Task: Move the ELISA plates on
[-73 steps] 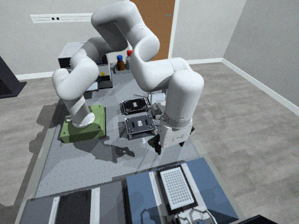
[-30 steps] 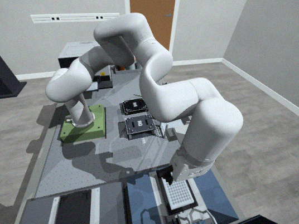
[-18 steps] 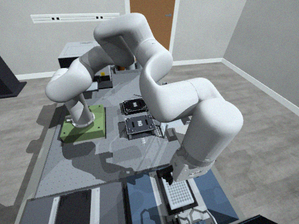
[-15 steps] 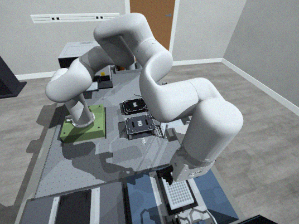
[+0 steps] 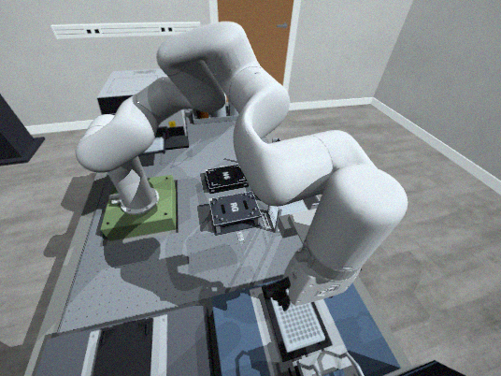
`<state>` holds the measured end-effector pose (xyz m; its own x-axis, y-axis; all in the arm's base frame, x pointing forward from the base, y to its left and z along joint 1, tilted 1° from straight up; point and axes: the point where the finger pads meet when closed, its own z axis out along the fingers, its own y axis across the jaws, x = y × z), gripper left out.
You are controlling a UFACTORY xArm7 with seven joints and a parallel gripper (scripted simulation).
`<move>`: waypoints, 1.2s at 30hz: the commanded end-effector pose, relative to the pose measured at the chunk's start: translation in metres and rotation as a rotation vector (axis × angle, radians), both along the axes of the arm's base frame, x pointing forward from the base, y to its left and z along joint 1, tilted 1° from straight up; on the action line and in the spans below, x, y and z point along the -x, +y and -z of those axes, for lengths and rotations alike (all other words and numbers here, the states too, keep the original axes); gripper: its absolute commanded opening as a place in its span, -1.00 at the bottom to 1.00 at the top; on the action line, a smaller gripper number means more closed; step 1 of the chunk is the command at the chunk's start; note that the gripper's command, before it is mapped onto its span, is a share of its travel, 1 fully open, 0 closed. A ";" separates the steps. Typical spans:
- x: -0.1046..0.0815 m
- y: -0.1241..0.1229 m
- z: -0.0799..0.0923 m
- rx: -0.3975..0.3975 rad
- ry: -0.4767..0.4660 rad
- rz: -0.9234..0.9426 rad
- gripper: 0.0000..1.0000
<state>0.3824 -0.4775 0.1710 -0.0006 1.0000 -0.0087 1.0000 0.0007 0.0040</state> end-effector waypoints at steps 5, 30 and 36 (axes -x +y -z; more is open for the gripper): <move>0.000 -0.001 -0.002 0.004 -0.002 0.000 1.00; 0.000 -0.001 0.027 0.004 -0.002 0.000 1.00; 0.000 -0.001 0.035 0.004 -0.002 0.000 1.00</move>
